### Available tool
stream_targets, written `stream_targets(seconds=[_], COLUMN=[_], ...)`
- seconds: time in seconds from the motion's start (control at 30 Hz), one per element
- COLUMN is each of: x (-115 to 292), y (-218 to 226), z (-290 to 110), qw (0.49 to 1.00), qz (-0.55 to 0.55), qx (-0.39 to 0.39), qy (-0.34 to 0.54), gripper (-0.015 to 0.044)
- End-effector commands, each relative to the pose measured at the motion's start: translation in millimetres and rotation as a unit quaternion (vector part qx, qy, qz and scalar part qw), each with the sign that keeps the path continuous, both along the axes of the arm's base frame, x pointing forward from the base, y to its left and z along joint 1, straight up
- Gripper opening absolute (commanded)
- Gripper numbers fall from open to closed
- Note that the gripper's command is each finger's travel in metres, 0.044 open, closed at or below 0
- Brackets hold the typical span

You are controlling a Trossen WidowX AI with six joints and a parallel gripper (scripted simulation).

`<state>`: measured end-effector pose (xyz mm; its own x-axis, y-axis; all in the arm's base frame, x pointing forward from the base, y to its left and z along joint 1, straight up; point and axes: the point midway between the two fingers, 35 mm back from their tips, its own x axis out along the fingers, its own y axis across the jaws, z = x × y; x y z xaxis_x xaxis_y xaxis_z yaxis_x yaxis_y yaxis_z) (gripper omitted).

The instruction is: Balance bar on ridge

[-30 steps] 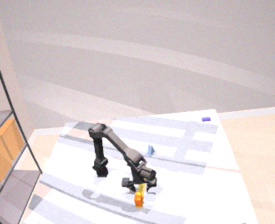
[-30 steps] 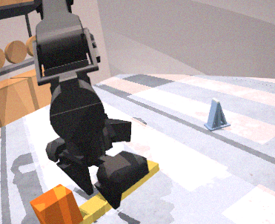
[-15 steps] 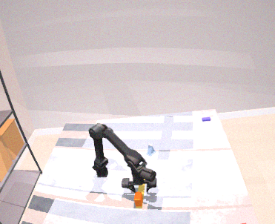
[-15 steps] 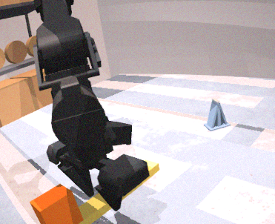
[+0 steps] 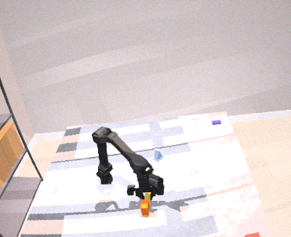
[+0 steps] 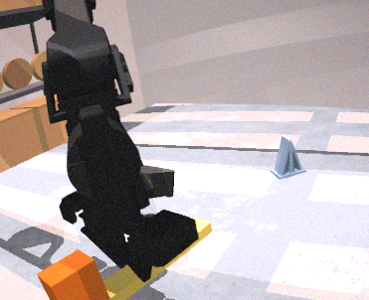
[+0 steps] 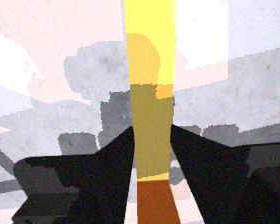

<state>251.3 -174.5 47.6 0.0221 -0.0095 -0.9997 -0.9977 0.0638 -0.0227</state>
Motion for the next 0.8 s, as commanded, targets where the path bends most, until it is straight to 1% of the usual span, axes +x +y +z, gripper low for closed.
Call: stream_targets(seconds=[0.0,0.1,0.2,0.77], x=[0,0,1,4], y=[0,0,-1,-4], z=[0,0,4,47], qw=[1.000,1.000,1.000,1.000], qz=[0.000,0.000,0.000,0.001], qx=[0.000,0.000,0.000,-0.001], qy=[0.000,0.000,0.000,0.000], gripper=[0.0098,0.0078,0.0000,0.0000])
